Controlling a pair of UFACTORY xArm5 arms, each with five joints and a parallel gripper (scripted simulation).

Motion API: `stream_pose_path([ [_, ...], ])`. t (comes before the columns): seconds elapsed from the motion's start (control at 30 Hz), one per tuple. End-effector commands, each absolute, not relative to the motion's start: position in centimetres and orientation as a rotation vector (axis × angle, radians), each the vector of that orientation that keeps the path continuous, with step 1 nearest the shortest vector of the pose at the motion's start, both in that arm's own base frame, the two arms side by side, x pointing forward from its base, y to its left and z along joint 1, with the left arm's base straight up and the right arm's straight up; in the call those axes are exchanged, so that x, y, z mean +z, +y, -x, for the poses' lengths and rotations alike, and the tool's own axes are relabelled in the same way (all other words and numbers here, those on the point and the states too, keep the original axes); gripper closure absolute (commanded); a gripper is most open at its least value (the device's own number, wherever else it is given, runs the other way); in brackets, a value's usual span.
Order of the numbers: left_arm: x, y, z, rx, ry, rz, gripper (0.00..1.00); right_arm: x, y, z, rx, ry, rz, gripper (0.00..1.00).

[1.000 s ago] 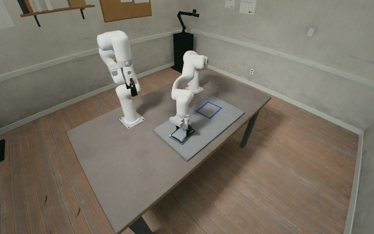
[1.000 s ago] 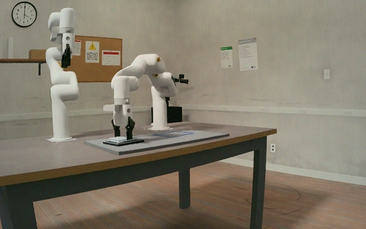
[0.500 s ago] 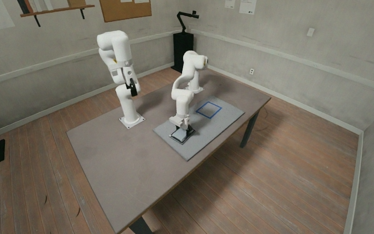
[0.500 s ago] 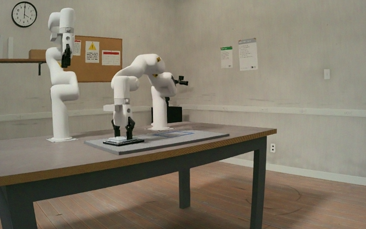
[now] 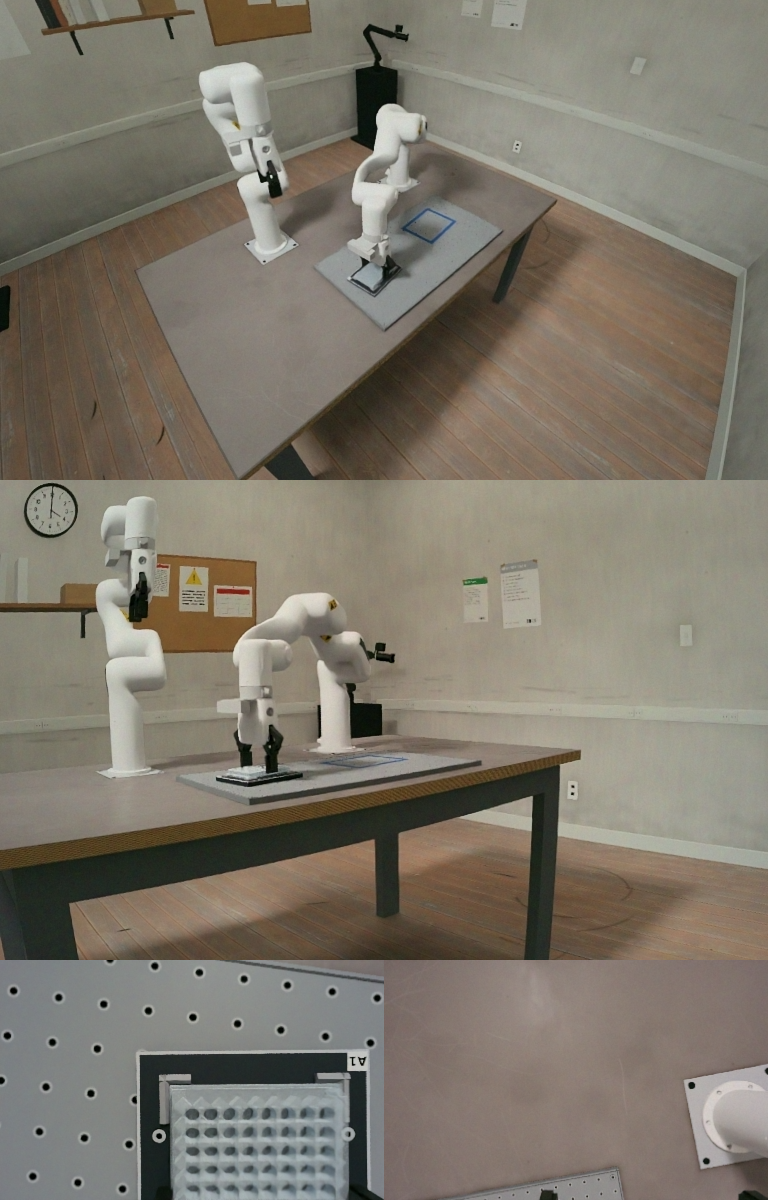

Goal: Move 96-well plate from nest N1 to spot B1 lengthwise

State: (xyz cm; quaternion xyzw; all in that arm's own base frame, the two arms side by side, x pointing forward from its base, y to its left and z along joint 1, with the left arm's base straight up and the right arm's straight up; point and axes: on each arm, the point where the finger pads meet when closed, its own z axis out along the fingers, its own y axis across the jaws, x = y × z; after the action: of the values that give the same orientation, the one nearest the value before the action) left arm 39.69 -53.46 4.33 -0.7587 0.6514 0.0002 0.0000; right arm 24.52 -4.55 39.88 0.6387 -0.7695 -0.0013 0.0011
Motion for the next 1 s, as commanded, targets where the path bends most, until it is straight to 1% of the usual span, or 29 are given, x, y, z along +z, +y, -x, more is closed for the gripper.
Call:
stream_pose_path([
  [0.0, 4.6, -53.6, -39.8, -0.008, 2.047, 2.384, 1.0, 40.0, -4.6, -24.6, 0.0, -2.417, -2.007, 0.0],
  [0.97, 6.3, -53.6, -39.8, -0.008, 2.047, 2.385, 1.0, 40.0, -4.6, -24.6, 0.0, -2.417, -2.007, 0.0],
])
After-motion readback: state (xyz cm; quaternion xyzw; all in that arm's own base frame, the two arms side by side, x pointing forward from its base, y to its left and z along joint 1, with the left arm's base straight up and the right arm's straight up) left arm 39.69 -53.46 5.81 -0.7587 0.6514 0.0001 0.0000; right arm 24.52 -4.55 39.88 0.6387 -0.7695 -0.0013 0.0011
